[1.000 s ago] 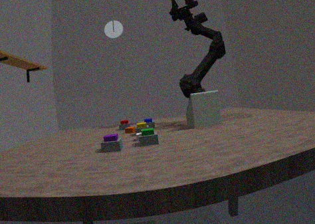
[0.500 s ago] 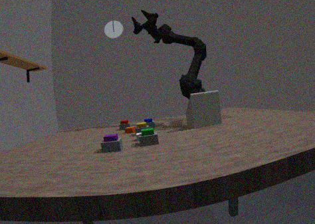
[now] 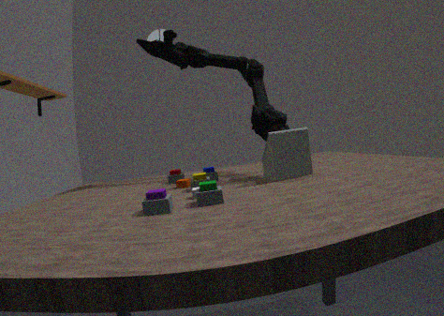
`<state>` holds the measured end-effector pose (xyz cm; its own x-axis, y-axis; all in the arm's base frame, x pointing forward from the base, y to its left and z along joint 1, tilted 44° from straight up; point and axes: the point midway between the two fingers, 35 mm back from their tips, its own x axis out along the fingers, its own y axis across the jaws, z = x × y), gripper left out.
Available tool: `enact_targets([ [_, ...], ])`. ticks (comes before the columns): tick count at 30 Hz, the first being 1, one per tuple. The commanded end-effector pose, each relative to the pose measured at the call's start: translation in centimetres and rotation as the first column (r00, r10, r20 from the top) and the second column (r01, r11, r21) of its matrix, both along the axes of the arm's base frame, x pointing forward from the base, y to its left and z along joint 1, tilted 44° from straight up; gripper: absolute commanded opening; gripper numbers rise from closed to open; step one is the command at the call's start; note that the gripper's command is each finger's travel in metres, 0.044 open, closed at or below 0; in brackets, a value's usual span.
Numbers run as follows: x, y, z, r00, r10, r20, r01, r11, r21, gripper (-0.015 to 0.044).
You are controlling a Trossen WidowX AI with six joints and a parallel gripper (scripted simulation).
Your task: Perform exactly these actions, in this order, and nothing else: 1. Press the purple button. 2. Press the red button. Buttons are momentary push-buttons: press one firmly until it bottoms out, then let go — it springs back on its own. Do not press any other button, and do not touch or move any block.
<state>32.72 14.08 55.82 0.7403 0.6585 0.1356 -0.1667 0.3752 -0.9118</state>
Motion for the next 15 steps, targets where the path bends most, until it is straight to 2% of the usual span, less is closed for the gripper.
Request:
enact_targets([
  [1,4.6,2.1,-5.6,0.952,-0.011,-0.307,0.042,0.995,0.093,0.0400],
  [8,9.3,6.0,-16.0,0.699,-0.048,-0.713,0.206,0.969,0.137,0.0400],
  [15,10.7,9.7,-27.5,0.317,-0.139,-0.938,0.418,0.908,0.006,0.0400],
])
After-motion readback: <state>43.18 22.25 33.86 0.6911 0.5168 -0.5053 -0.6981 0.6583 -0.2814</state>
